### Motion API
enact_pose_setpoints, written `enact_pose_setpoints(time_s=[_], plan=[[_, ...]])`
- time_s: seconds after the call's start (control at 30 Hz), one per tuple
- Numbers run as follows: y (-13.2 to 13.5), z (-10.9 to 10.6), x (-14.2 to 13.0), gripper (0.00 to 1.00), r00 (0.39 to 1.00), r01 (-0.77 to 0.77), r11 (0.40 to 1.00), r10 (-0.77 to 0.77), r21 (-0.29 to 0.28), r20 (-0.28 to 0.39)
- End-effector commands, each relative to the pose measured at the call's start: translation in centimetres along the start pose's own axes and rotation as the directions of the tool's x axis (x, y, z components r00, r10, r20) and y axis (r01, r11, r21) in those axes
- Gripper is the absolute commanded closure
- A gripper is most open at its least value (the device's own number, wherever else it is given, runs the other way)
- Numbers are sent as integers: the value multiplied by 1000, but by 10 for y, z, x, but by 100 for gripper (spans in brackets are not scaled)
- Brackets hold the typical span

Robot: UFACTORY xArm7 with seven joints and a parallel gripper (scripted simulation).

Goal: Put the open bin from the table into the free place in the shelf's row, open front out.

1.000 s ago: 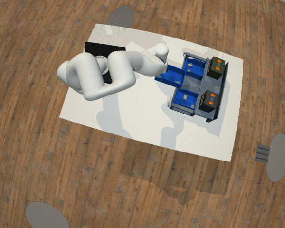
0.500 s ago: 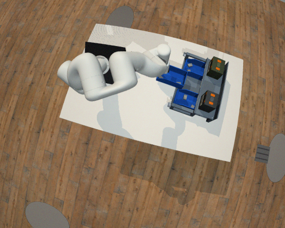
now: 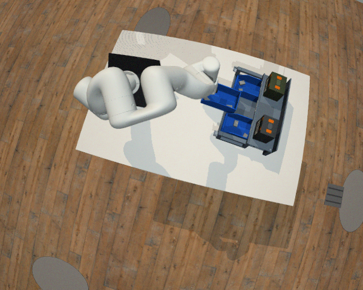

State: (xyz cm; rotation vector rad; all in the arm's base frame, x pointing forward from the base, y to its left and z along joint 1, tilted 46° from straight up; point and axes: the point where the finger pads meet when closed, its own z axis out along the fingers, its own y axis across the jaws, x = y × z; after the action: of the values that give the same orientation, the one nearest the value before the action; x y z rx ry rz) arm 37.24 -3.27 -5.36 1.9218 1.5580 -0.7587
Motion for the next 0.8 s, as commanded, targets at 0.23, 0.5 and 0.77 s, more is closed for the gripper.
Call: enact_pose_setpoints(time_s=[0.23,0.5,0.77], plan=[[11,-2,1,100,1000,0,1000,0,-3,-3],[11,-2,1,100,1000,0,1000,0,-3,-3],[21,-2,1,100,1000,0,1000,0,-3,-3]])
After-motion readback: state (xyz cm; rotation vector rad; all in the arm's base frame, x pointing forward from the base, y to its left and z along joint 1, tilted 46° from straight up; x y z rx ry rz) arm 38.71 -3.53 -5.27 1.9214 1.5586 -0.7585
